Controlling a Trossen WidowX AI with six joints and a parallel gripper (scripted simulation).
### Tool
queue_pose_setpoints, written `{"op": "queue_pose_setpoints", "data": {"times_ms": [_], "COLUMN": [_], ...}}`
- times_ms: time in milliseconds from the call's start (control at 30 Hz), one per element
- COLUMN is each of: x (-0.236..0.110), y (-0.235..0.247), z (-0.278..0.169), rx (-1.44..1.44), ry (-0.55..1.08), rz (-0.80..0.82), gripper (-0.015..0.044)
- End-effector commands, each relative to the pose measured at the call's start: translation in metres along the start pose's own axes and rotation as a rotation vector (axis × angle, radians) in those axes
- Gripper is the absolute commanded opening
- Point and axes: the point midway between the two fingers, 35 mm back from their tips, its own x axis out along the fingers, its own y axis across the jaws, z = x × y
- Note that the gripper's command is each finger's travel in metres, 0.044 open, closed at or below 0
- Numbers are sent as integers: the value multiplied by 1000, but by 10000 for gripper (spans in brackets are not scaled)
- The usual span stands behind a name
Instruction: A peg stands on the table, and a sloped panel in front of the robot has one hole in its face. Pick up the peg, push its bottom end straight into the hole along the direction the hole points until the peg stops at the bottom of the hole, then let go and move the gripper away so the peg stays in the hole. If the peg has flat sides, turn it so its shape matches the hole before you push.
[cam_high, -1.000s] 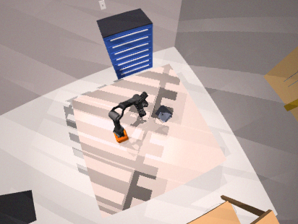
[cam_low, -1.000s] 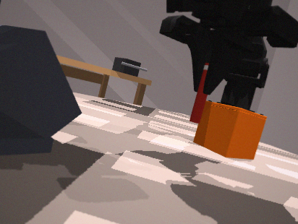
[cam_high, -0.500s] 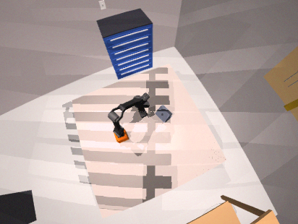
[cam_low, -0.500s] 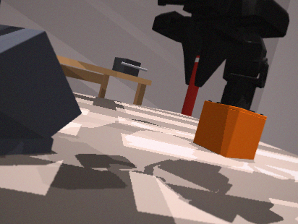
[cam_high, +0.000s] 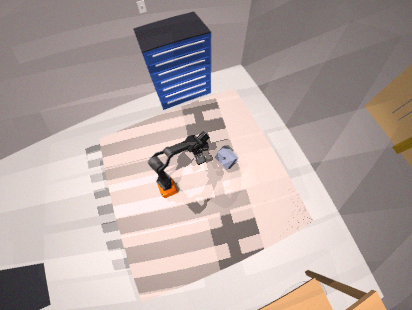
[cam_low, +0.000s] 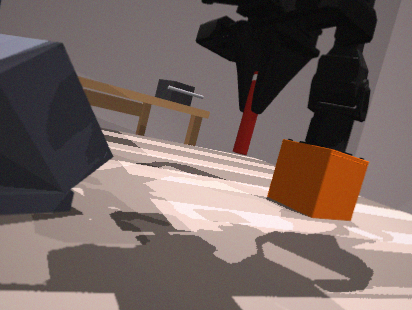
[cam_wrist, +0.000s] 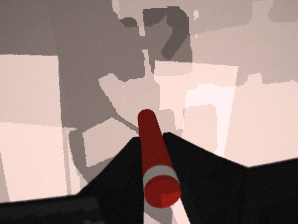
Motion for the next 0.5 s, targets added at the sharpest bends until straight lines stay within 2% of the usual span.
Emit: {"op": "queue_pose_setpoints", "data": {"times_ms": [0, 467], "x": [0, -2], "y": [-4, -18], "z": [2, 12], "rx": [-2, 0], "ry": [-18, -91], "rz": [19, 69], "gripper": [0, 0]}}
